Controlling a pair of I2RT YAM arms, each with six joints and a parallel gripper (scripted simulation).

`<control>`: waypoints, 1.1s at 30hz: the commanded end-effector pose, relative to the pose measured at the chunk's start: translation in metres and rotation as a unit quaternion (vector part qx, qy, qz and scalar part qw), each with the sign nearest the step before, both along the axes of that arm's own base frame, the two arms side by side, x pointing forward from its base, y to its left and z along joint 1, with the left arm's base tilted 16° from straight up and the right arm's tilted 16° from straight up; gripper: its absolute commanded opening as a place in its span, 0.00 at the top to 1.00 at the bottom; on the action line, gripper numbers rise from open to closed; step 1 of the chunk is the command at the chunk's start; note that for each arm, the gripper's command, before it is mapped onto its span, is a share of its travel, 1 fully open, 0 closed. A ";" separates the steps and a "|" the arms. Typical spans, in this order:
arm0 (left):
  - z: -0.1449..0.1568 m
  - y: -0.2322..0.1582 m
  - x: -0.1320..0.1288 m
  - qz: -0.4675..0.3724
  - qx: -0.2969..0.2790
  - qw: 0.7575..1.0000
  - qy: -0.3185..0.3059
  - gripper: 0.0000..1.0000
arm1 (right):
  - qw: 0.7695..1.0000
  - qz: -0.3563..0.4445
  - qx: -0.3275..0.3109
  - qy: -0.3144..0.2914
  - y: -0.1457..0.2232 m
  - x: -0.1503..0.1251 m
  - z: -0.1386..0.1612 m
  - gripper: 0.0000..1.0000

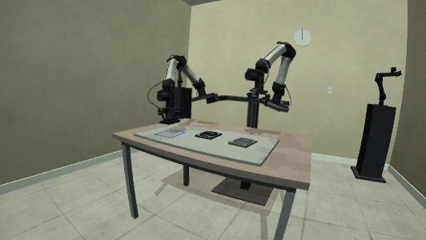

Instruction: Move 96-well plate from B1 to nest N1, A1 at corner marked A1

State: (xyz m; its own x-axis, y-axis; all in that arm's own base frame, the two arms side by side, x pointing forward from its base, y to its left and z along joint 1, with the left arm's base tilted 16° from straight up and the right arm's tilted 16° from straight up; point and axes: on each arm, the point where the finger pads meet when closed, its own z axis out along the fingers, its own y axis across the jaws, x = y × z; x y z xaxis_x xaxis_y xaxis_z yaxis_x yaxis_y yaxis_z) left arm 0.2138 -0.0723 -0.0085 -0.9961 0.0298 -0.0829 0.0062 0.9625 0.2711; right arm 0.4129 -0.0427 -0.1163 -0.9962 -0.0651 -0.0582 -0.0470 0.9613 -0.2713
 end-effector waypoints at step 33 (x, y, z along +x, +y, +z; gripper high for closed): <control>0.002 0.001 -0.007 0.001 -0.001 1.000 0.005 0.00 | 0.937 -0.334 0.022 -0.101 -0.005 0.010 0.008 1.00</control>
State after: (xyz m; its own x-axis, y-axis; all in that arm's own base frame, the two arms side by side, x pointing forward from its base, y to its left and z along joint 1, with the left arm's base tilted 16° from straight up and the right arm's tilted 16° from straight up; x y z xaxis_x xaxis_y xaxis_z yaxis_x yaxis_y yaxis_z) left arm 0.2138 -0.0723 -0.0085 -0.9961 0.0298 -0.0829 0.0062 0.9625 0.2711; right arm 0.4114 -0.0434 -0.1164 -0.8712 0.4538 -0.1875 0.4864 0.8500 -0.2026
